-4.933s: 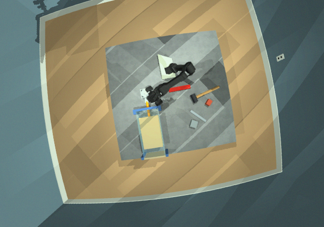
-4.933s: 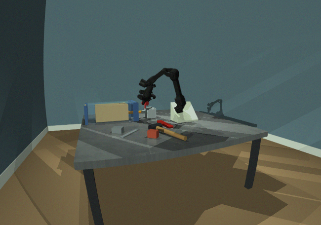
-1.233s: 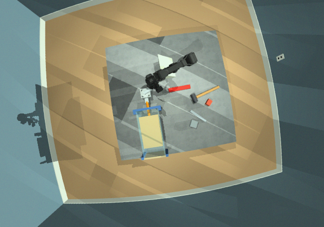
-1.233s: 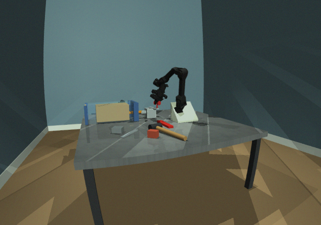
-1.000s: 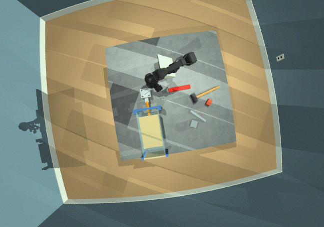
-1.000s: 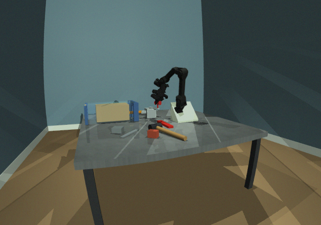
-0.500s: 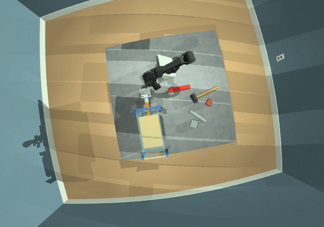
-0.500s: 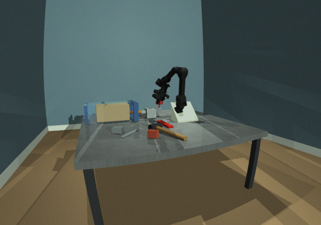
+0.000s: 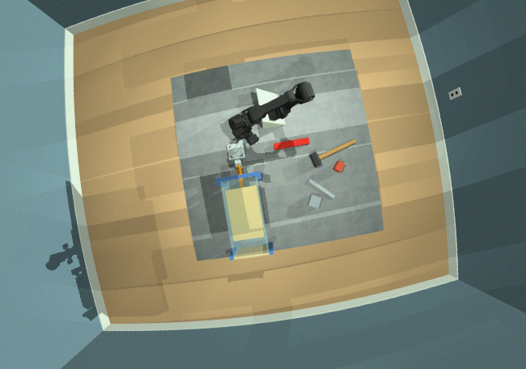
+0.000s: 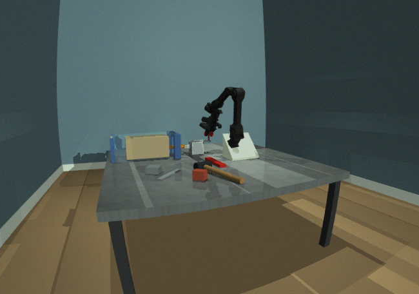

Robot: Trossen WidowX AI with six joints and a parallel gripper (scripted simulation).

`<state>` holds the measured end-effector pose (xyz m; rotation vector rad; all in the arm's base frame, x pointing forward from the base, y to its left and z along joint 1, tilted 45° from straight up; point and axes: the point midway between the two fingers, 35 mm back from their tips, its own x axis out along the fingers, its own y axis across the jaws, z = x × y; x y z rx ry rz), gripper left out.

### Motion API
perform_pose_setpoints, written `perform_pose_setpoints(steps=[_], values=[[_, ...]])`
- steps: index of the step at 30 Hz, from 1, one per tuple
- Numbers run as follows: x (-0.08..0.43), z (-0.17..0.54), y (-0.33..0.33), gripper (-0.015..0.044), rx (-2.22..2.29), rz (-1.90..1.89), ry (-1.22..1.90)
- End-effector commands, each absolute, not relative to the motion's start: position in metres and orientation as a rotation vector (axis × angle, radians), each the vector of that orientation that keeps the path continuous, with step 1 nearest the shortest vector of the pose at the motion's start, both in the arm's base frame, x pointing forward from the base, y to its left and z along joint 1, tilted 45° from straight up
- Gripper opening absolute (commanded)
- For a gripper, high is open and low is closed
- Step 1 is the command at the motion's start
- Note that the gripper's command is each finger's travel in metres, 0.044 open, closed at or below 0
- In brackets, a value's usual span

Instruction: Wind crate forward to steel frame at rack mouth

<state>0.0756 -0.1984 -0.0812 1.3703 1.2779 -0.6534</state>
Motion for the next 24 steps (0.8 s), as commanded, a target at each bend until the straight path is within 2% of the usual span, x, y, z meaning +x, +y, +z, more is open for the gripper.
perform_pose_setpoints(steps=[1,24], values=[[0.066,-0.091,-0.204,0.0000,1.353,-0.677,1.305],[0.052,-0.107,-0.219,0.0000,1.351,-0.679,1.305]])
